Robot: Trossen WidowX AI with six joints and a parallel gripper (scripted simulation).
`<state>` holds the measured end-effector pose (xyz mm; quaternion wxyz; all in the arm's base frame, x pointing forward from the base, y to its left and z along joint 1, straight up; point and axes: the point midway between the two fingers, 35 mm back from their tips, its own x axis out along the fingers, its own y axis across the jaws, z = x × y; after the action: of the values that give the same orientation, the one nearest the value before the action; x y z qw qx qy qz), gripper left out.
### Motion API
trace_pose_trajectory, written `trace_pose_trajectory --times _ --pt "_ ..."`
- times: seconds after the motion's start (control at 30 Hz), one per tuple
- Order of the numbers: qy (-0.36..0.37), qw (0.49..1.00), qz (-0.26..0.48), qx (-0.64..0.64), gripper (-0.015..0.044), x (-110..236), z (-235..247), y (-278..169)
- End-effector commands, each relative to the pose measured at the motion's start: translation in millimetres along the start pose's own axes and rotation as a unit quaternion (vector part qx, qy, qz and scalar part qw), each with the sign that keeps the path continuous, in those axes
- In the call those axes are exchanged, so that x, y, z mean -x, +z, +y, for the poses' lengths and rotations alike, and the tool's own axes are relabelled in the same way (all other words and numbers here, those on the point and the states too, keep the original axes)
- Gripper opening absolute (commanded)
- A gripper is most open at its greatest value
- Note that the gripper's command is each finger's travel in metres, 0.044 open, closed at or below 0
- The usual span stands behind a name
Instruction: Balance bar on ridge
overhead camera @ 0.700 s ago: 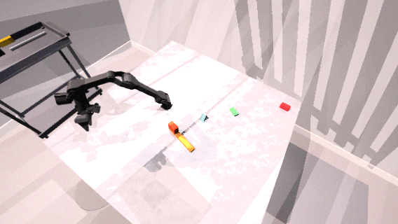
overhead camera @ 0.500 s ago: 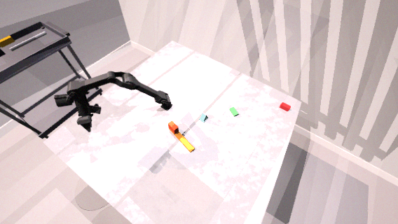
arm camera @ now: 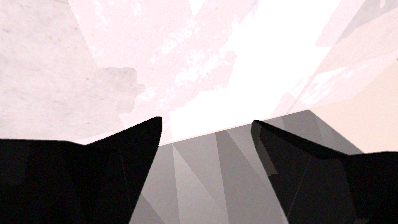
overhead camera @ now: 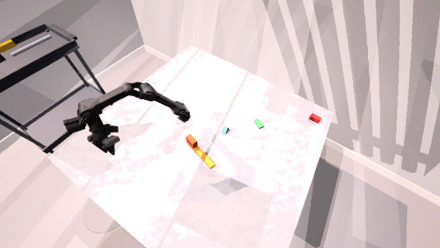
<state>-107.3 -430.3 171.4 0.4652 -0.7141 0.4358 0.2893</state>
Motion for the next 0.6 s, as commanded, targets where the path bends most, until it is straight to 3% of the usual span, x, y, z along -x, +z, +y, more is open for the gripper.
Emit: trace_pose_trajectory --times 0.0,0.27,0.57 --pt "0.000 0.998 -0.015 0.067 0.0315 -8.2 -18.0 0.7" --pt "0.001 0.972 -0.053 0.227 0.0315 -26.5 -58.9 6.3" --pt "-0.019 0.910 -0.088 0.404 0.0315 -43.6 -106.3 16.9"
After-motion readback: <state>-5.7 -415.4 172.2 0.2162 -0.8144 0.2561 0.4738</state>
